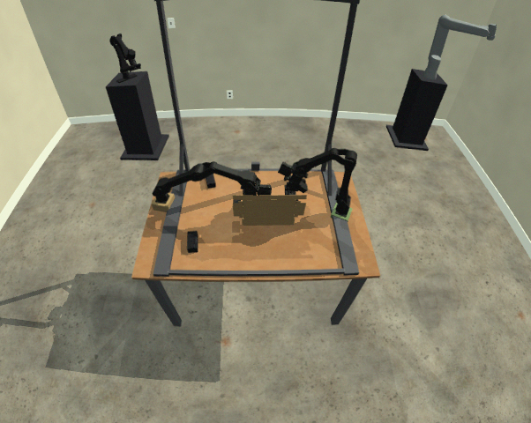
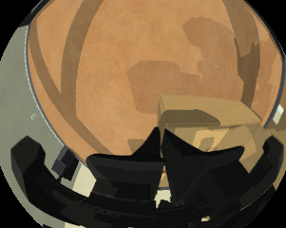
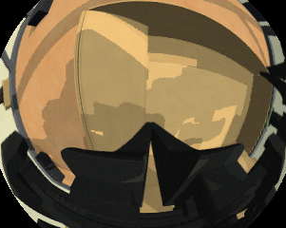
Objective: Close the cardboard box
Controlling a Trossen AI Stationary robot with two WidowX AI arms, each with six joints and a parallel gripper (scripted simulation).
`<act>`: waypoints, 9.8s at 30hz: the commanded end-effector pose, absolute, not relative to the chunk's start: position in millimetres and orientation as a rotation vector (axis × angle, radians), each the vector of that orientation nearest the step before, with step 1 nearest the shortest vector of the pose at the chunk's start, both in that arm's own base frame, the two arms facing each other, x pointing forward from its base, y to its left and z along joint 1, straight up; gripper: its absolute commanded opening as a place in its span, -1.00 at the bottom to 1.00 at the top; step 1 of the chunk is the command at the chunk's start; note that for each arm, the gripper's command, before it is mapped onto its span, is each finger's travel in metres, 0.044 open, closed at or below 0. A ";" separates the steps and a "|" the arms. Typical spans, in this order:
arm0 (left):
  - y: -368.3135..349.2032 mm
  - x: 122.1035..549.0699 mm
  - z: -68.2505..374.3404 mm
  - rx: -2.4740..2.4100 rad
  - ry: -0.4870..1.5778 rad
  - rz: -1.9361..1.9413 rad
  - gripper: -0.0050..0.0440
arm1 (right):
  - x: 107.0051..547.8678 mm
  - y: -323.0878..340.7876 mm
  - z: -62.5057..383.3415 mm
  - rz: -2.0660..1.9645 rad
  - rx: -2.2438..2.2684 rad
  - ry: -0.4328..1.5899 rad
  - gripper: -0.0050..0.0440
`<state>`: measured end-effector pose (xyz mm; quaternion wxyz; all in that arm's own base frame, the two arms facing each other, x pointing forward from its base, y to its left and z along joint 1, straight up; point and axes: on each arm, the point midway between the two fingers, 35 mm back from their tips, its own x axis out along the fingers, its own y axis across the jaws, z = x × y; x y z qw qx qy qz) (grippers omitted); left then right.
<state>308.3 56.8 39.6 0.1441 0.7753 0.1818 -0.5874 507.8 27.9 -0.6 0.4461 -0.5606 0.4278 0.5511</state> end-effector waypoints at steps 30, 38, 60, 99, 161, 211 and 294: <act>56.7 310.3 42.7 2.244 0.518 -1.681 -0.77 | 484.0 25.3 4.0 1.354 -1.391 1.059 -0.80; 57.0 310.2 42.6 2.242 0.521 -1.681 -0.77 | 483.2 27.6 61.6 1.352 -1.395 1.067 -0.80; 56.8 310.3 42.6 2.242 0.521 -1.679 -0.77 | 476.5 25.9 80.2 1.352 -1.395 1.072 -0.51; 56.8 310.3 42.6 2.242 0.521 -1.679 -0.77 | 463.4 20.6 26.3 1.352 -1.395 1.073 0.99; 56.8 310.4 42.6 2.242 0.520 -1.679 -0.77 | 464.1 20.8 1.2 1.352 -1.396 1.072 -0.53; 56.5 310.2 42.5 2.240 0.518 -1.680 -0.54 | 463.5 20.4 1.0 1.354 -1.395 1.076 0.99; 56.7 311.3 97.8 2.240 0.518 -1.679 -0.54 | 392.4 60.9 84.0 1.358 -1.391 1.076 -0.80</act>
